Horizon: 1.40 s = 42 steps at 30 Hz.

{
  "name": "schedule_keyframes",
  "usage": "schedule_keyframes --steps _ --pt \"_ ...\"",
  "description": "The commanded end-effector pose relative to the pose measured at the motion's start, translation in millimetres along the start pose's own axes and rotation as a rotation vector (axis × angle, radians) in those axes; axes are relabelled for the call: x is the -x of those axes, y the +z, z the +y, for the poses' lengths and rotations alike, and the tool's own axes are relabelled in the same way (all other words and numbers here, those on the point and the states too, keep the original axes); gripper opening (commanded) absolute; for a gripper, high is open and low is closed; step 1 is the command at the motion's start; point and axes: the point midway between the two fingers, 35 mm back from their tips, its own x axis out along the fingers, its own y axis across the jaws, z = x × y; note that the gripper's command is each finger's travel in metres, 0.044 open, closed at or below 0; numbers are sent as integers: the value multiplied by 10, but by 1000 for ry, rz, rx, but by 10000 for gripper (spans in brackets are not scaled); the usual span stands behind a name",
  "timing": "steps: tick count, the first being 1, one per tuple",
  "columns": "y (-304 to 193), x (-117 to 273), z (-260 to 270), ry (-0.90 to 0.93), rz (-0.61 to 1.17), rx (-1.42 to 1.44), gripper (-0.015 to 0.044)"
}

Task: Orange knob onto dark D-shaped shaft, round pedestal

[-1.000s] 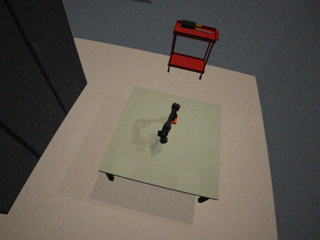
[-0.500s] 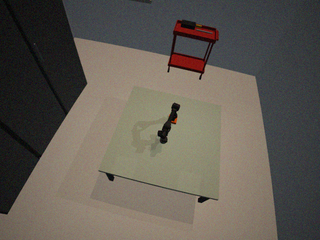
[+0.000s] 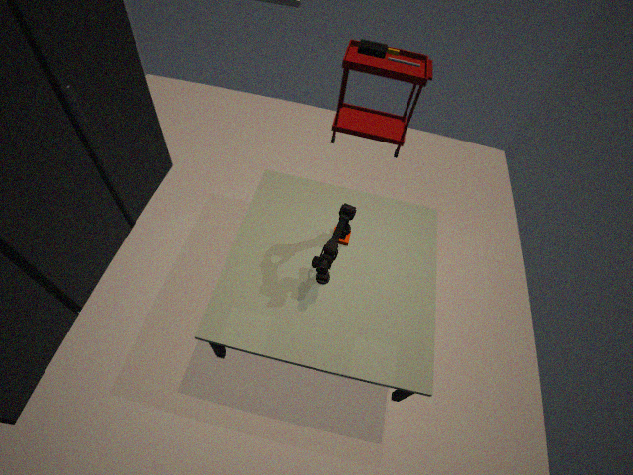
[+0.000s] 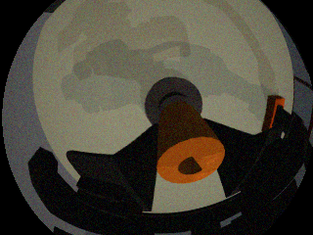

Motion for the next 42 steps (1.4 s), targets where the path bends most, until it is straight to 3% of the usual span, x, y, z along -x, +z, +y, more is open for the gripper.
schedule_keyframes --steps 1,26,33,42 --pt "-1 -7 6 4 0 -31 0" --pt "2 17 10 4 0 -31 0" --pt "0 20 14 4 0 -230 0" --pt "0 -15 -1 3 1 -240 0"
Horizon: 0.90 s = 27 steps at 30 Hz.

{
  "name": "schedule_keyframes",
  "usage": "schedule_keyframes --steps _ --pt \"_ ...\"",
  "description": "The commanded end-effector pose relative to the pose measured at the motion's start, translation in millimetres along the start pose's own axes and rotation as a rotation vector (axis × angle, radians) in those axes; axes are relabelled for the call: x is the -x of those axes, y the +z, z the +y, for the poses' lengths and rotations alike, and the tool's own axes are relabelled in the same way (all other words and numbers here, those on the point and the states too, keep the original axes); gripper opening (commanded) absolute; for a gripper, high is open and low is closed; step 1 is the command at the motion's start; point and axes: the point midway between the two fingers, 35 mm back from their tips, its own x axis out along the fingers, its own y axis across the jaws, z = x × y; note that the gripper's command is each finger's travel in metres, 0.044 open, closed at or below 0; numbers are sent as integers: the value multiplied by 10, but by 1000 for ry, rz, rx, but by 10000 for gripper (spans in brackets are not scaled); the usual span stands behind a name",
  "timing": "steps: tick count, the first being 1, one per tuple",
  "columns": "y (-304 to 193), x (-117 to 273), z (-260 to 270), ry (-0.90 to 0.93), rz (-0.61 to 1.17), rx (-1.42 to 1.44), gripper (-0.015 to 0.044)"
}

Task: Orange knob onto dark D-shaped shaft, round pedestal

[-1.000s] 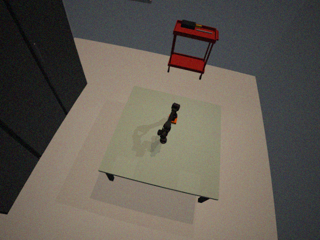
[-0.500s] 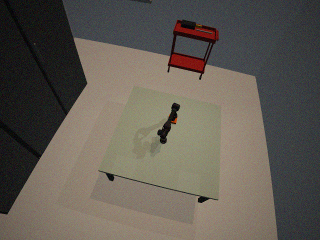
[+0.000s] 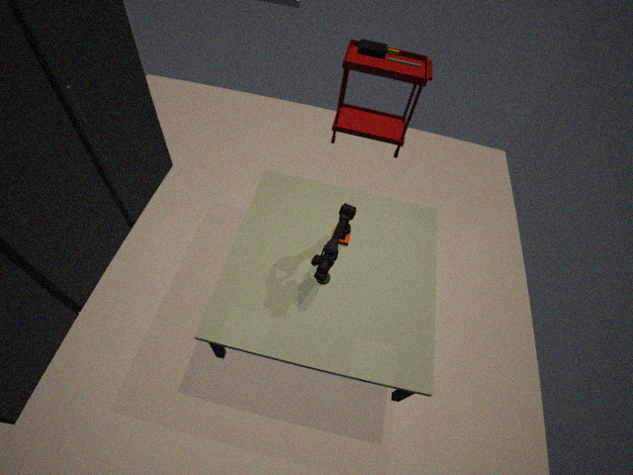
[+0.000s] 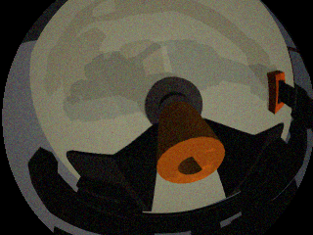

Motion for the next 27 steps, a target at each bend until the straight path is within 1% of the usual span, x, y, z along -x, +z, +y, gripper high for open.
schedule_keyframes --steps 1,16,22,27 --pt "0 -11 -3 3 1 -14 0" --pt "1 -30 4 3 1 -14 0" --pt "0 22 5 3 1 -14 0" --pt "-1 26 8 3 1 -139 0"
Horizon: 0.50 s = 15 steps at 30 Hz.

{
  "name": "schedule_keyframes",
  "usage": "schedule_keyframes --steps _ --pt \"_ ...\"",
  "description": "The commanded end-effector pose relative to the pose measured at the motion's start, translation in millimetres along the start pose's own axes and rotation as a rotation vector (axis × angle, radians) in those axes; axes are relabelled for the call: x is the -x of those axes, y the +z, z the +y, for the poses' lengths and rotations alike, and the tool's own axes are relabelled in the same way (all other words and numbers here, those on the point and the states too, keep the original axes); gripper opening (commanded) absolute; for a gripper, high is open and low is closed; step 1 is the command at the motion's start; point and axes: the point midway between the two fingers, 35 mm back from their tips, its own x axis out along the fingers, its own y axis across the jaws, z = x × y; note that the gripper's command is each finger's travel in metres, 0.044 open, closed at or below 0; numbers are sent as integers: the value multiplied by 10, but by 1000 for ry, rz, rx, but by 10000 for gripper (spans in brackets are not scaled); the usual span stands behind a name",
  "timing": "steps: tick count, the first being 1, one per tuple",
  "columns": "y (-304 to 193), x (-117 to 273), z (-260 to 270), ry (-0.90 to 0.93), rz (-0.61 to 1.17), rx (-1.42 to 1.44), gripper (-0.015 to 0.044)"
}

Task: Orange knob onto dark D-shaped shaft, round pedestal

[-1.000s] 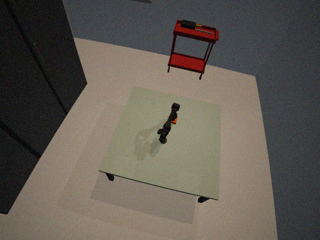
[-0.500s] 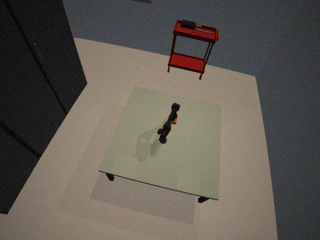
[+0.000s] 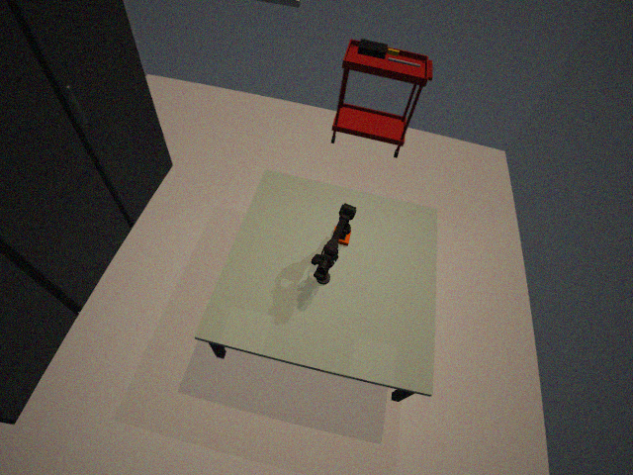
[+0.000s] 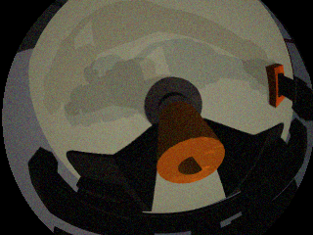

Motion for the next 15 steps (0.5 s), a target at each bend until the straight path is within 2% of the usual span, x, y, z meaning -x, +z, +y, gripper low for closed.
schedule_keyframes --steps 1,15 --pt "-5 25 15 4 1 -121 0" --pt "-2 -26 4 4 2 -162 0"
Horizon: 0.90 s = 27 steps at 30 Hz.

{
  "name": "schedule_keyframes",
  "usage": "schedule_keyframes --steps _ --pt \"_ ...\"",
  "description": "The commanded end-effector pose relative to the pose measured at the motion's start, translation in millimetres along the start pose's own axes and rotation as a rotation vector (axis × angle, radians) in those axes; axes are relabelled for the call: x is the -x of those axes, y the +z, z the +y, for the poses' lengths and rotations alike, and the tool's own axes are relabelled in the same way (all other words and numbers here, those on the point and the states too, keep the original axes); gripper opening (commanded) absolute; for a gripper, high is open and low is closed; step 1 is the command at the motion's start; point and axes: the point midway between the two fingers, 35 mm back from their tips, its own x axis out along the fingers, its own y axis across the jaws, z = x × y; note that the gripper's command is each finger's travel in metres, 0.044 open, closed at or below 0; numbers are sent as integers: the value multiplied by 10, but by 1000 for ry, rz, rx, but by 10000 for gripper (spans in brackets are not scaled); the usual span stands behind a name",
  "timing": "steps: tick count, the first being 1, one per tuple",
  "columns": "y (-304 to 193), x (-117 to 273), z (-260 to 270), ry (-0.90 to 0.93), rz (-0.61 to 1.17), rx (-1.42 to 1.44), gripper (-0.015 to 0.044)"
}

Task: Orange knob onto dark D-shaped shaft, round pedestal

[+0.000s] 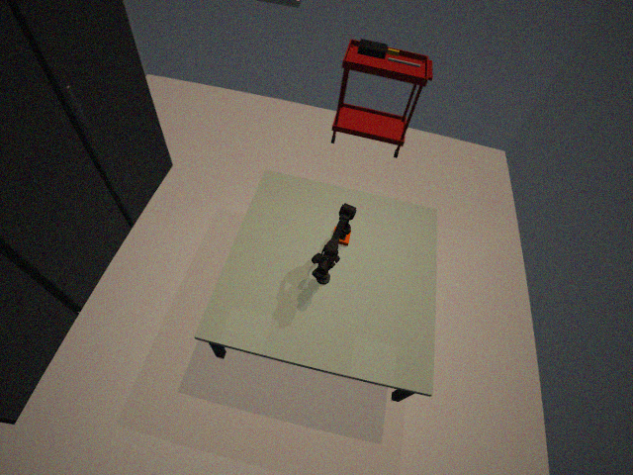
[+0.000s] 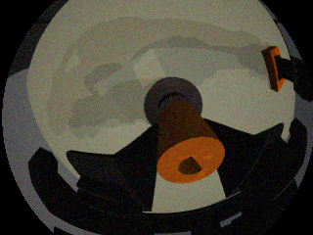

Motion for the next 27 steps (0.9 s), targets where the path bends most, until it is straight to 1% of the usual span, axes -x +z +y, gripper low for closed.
schedule_keyframes --steps 1,14,20,23,27 --pt "-2 -12 4 4 2 -9 0" --pt "-4 -17 9 4 2 -9 0" --pt "-7 39 17 4 2 -9 0" --pt "-7 42 18 4 2 -63 0" --pt "-7 47 21 4 2 -208 0"
